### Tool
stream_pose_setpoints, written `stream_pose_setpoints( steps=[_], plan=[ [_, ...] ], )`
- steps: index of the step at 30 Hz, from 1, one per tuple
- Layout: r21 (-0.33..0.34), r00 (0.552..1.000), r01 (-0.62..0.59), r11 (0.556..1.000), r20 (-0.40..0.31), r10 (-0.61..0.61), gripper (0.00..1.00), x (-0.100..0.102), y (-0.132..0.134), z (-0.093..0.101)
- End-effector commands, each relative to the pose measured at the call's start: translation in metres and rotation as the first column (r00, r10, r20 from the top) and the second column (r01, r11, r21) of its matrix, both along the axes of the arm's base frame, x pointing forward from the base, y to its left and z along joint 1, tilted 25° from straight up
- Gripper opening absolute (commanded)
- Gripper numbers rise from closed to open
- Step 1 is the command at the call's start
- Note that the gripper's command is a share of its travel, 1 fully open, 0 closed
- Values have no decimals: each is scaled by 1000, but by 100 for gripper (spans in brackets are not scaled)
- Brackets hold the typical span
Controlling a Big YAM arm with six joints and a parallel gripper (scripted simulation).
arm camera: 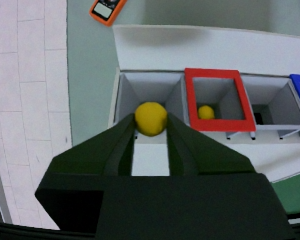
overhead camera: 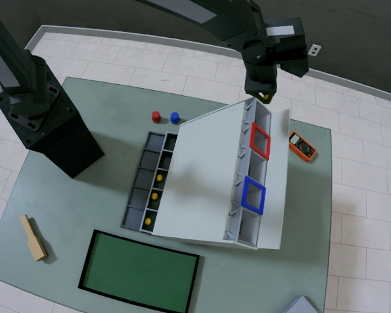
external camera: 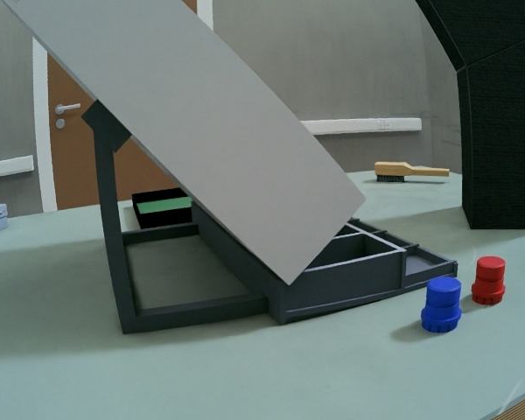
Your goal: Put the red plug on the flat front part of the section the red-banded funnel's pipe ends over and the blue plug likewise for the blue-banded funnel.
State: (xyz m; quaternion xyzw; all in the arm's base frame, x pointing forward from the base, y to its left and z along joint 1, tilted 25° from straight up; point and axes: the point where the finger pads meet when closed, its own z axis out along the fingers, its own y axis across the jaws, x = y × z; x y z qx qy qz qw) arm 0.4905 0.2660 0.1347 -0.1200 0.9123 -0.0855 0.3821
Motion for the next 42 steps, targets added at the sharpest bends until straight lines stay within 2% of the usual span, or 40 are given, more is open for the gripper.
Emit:
stream_pose_setpoints(
  steps=[1, 34, 42],
  plan=[
    [10, 1000, 2, 1000, 21, -2, 0, 16, 5, 16],
    [8, 1000, 7, 1000, 26, -8, 0, 27, 5, 21],
    [9, 1000, 3, 1000, 23, -3, 0, 27, 3, 4]
  ],
)
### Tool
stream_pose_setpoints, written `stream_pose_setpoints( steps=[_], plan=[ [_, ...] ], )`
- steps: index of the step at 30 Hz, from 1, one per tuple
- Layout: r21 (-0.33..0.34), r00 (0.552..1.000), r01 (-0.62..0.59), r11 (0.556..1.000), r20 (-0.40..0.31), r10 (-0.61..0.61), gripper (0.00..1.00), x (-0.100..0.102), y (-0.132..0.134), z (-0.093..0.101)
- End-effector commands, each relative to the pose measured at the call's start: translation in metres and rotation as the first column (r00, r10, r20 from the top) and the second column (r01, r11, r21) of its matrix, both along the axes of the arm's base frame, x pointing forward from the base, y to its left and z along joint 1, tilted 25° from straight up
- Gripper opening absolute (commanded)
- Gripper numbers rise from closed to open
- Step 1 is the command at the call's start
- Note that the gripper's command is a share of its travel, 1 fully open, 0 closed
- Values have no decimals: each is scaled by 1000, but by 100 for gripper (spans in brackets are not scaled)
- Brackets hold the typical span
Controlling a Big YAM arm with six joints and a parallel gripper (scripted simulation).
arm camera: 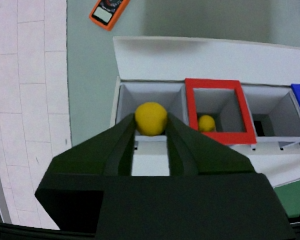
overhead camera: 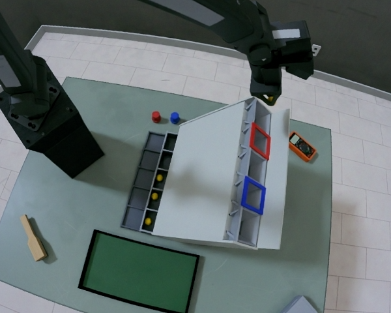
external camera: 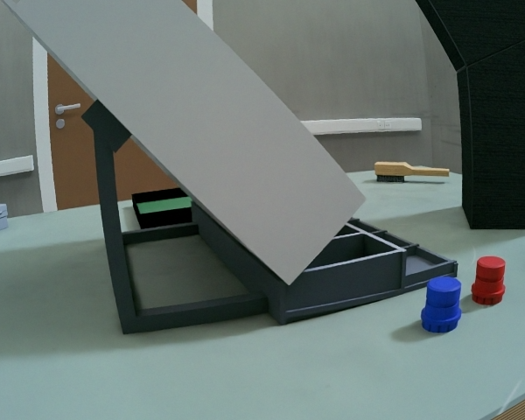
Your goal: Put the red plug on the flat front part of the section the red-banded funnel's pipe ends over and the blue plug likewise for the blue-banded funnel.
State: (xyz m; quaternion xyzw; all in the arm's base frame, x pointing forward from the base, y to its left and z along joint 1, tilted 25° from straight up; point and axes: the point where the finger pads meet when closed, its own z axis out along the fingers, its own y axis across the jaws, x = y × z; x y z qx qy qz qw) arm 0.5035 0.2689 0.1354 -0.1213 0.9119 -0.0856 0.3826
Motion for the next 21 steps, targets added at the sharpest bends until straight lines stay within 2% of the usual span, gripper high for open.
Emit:
stream_pose_setpoints(
  steps=[1, 7, 21],
  plan=[
    [10, 1000, 5, 1000, 22, -5, 0, 14, 0, 1],
    [10, 1000, 1, 1000, 21, -1, 0, 14, -2, -12],
    [18, 1000, -4, 1000, 25, 4, 0, 16, -7, -19]
  ],
)
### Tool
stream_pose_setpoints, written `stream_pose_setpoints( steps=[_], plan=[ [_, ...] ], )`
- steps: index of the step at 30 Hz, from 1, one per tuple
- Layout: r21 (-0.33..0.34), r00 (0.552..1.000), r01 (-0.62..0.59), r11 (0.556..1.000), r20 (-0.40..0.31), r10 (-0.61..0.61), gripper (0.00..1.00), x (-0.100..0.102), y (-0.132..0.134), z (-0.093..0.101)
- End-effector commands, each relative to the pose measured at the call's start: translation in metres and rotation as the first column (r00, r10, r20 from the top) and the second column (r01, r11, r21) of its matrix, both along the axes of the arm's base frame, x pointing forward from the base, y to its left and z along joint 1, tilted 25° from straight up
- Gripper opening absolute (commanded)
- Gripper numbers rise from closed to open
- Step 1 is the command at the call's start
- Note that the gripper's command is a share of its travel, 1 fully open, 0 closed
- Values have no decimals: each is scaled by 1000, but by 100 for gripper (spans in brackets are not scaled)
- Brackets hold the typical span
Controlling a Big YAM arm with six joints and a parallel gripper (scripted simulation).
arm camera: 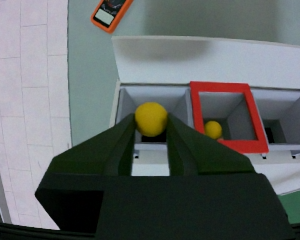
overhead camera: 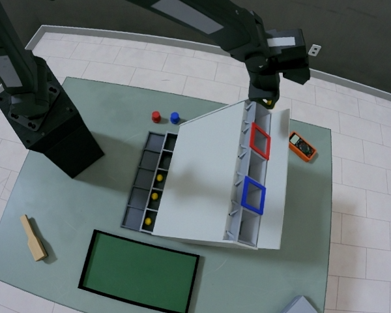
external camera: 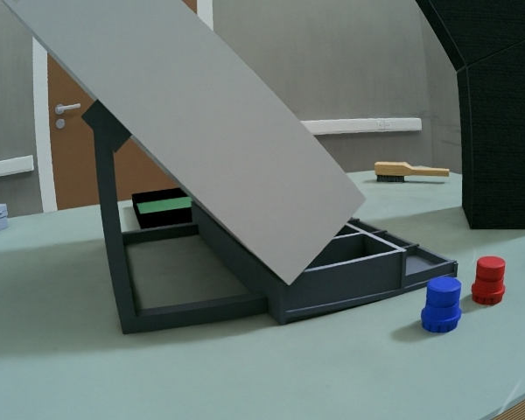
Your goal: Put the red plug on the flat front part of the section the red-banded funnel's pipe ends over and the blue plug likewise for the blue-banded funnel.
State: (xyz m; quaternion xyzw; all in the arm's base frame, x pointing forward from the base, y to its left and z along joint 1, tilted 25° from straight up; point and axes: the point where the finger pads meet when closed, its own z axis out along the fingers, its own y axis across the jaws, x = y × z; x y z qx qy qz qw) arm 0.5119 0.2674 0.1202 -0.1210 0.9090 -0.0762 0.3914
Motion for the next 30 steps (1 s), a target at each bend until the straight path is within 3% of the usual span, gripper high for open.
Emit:
stream_pose_setpoints(
  steps=[1, 22, 23, 30],
  plan=[
    [0, 1000, 4, 1000, 9, -4, 0, 8, -5, -5],
    [11, 1000, -3, 1000, 16, 3, 0, 11, -8, -8],
    [20, 1000, -11, 1000, 21, 11, 59, 6, 0, 3],
    [20, 1000, -11, 1000, 21, 11, 59, 6, 0, 3]
  ],
)
